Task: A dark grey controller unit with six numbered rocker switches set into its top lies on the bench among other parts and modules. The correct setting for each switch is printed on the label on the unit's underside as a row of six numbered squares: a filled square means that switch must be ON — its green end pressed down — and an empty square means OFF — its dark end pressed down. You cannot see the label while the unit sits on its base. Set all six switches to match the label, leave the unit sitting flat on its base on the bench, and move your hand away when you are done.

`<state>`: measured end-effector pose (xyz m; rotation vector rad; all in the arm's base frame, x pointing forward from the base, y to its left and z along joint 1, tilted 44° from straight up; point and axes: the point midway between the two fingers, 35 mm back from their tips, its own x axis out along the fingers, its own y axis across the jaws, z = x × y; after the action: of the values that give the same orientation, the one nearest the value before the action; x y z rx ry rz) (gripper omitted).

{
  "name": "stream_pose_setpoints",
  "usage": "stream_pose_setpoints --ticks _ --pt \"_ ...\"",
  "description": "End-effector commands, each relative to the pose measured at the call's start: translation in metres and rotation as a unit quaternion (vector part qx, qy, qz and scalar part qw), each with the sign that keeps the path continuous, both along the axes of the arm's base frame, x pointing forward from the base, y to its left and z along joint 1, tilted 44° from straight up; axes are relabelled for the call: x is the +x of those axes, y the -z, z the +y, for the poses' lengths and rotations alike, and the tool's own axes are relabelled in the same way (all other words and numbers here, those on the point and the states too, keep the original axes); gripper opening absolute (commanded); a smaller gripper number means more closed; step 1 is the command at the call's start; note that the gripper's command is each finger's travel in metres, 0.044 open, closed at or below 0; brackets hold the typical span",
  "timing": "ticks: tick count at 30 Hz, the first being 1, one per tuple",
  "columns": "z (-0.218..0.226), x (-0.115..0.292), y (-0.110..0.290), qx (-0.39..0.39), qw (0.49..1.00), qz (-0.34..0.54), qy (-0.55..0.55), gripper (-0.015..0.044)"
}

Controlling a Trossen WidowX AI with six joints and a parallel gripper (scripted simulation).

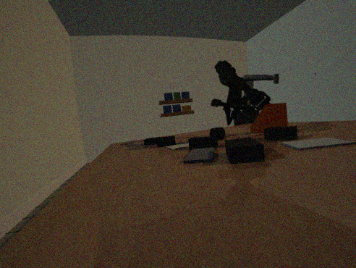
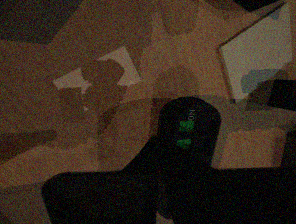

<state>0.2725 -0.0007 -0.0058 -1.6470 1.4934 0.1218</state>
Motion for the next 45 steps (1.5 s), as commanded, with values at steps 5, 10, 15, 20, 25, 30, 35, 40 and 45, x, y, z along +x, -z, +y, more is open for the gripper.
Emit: stream_pose_setpoints --ticks 5,10,15,20,25,30,35,40,45 --pt "-0.001 0.004 0.002 -0.005 1.000 -0.010 0.015 0.0000" --pt "0.000 0.004 0.001 -0.002 1.000 -0.010 0.013 0.0000" --pt "-0.021 0.007 -0.030 0.021 0.998 0.019 0.055 0.0000" --pt "-0.061 -0.008 -0.092 0.069 0.988 0.061 0.125 0.0000" --pt "-0.063 -0.009 -0.094 0.071 0.987 0.062 0.127 0.0000" --pt "-0.064 -0.009 -0.093 0.071 0.987 0.062 0.127 0.0000" --pt "-0.070 -0.008 -0.087 0.071 0.987 0.062 0.127 0.0000" --pt "-0.075 -0.008 -0.081 0.071 0.987 0.062 0.127 0.0000" --pt "-0.081 -0.008 -0.075 0.070 0.987 0.062 0.127 0.0000"
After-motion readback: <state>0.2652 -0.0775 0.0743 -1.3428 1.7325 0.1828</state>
